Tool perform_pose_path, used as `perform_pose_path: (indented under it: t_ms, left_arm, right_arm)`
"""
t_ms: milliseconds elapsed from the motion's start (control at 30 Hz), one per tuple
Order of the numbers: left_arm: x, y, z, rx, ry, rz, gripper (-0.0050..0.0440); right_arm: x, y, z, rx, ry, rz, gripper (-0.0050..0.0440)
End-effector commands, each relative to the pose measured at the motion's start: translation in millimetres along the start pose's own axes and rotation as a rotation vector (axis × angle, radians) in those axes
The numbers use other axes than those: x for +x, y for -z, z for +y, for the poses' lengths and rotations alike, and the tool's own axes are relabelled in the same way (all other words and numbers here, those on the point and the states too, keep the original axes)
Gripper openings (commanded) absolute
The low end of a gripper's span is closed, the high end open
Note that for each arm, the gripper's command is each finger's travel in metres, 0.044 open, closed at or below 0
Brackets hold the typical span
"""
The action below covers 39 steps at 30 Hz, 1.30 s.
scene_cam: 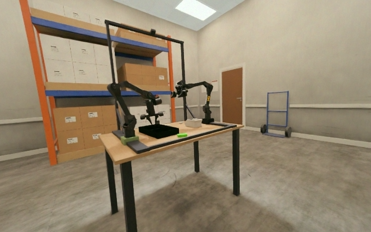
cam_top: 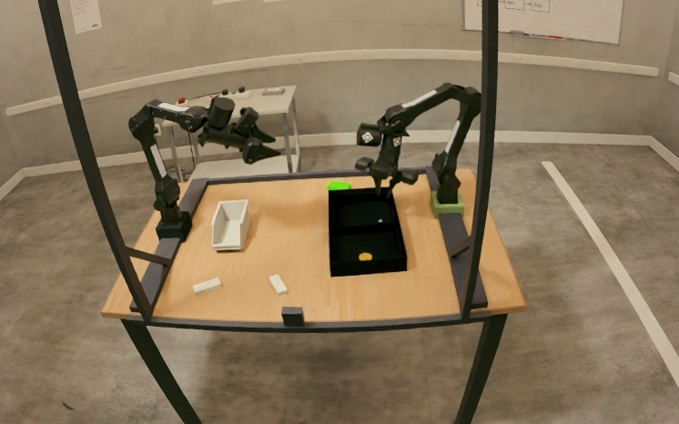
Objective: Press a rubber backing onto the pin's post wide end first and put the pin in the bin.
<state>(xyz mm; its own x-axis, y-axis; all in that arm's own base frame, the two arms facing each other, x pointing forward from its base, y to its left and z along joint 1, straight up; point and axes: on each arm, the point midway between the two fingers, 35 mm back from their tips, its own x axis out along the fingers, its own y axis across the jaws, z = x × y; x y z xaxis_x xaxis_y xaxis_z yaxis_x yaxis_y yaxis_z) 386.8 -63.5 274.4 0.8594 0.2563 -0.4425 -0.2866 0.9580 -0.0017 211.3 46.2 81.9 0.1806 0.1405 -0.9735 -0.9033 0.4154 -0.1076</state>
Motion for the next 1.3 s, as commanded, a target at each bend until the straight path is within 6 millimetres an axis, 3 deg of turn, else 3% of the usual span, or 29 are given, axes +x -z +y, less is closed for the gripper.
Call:
perform_pose_path:
  t_ms: [0, 200, 267, 767, 1100, 1267]
  left_arm:
    - [-4.8, -7.6, 0.3, -0.012, 0.006, -0.017, 0.0440]
    - [-4.8, -7.6, 0.3, -0.012, 0.006, -0.017, 0.0440]
    - [-4.8, -7.6, 0.3, -0.012, 0.006, -0.017, 0.0440]
    - [-4.8, -7.6, 0.3, -0.012, 0.006, -0.017, 0.0440]
    - [-4.8, -7.6, 0.3, -0.012, 0.006, -0.017, 0.0440]
    - [-4.8, -7.6, 0.3, -0.012, 0.006, -0.017, 0.0440]
  right_arm:
    - [2.6, -5.2, -6.5, -0.218, -0.031, 0.006, 0.0130]
    - [10.7, -7.3, -7.6, -0.488, -0.072, 0.034, 0.0130]
    - [10.7, -7.3, -7.6, -0.488, -0.072, 0.034, 0.0130]
    - [34.0, -14.2, -9.5, -1.183, -0.186, 0.103, 0.0130]
    - [36.5, -13.4, -8.1, -1.259, -0.204, 0.111, 0.0130]
    - [52.9, -6.4, -2.0, -1.255, -0.224, 0.109, 0.0130]
